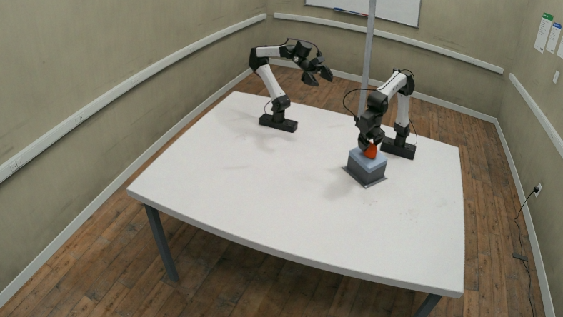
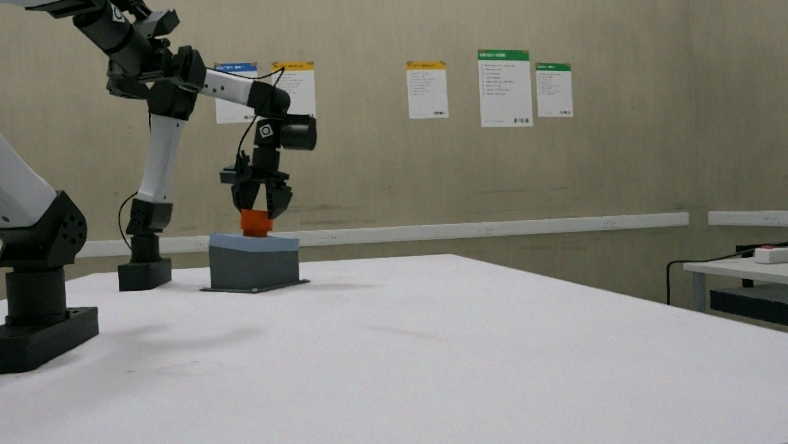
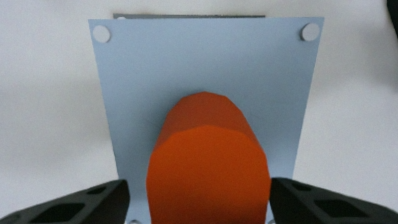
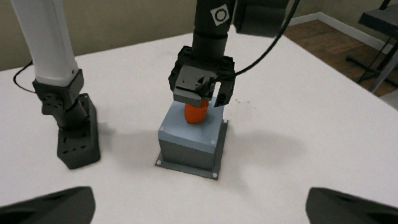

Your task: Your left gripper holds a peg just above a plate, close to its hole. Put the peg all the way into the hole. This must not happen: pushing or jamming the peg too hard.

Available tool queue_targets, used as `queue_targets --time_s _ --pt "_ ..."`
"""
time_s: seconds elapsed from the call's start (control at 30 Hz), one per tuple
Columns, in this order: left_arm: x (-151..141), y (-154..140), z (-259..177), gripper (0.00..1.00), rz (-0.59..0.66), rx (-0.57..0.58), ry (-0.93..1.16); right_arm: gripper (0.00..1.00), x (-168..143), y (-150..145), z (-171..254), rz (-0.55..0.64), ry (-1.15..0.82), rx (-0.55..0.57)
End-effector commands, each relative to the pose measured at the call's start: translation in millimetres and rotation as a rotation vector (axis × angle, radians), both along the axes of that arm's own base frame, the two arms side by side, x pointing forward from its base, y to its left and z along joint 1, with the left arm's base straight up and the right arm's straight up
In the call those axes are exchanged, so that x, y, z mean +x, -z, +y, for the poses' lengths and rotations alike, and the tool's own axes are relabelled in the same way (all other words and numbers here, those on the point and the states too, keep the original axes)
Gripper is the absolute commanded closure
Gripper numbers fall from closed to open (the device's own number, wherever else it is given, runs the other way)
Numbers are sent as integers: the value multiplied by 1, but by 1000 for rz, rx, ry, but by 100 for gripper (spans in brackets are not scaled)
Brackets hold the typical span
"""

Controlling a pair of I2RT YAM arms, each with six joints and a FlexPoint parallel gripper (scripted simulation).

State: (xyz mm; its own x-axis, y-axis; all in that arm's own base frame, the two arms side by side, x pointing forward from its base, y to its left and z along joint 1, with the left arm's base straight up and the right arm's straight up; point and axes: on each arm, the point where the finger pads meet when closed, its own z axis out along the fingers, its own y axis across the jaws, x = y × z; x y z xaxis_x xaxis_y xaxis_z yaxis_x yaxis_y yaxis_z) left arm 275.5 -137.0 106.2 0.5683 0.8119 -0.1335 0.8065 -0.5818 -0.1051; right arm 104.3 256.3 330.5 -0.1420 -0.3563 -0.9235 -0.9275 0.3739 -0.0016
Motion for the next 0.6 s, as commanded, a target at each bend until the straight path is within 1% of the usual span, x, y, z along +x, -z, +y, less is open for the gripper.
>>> queue_targets --time_s 0.0,0.1,0.17,0.23,0.57 --pt "7 -11 4 30 9 17 3 0 -1 -25 -3 -19 11 61" --pt "9 -23 5 30 10 16 3 0 -1 -25 -3 -19 11 61" --pt "6 -38 2 30 -12 -5 0 0 -1 -25 -3 -19 11 61" --pt "3 -41 0 30 -28 -19 -1 0 -1 -25 -3 -19 11 61" --pt "2 -42 -1 30 -33 -24 2 0 -1 -25 -3 -19 11 61"
